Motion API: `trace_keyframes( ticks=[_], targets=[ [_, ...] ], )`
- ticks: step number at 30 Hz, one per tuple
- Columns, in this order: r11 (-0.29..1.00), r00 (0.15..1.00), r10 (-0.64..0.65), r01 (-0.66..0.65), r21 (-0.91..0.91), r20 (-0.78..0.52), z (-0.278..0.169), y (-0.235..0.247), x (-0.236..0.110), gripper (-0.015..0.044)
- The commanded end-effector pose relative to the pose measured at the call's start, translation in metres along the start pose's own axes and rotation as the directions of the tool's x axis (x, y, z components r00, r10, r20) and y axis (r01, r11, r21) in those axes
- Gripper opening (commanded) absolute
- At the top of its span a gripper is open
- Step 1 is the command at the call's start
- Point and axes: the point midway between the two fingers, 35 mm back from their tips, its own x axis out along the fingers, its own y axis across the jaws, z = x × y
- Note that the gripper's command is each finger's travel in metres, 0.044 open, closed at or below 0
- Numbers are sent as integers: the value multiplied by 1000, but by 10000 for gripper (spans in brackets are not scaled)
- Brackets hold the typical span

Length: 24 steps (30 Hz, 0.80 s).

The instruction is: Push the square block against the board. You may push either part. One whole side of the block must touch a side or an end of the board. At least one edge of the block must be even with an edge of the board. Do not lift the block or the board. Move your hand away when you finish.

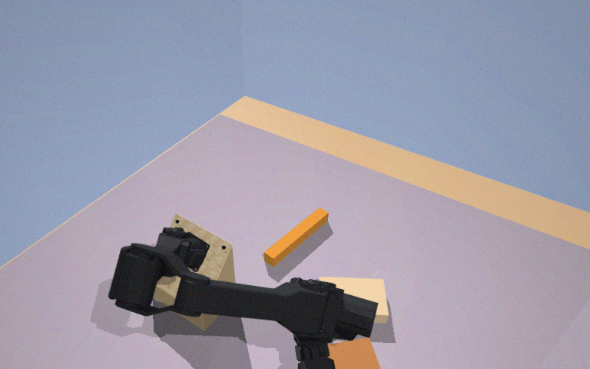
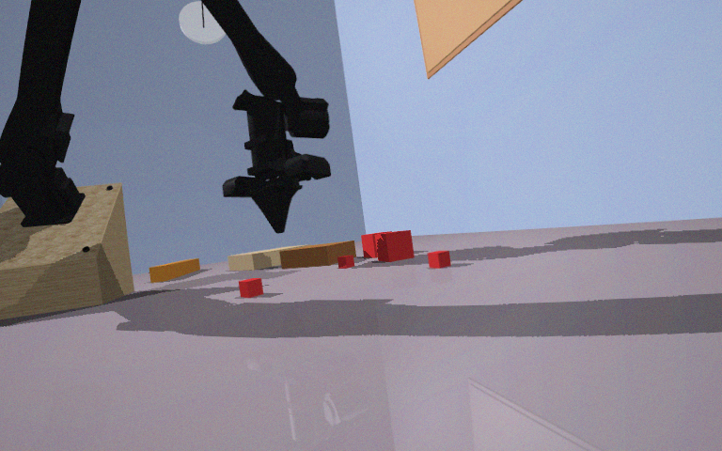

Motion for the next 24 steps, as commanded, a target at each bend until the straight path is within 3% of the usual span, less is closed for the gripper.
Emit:
trace_keyframes(
  ticks=[1, 12, 24],
  targets=[
    [992, 1000, 4, -3, 126, -2, 6, -7, 1, 0],
    [875, 1000, 4, -4, 484, 0, 24, -28, 0, 0],
    [609, 1000, 5, -4, 793, 2, 41, -50, 0, 0]
  ],
)
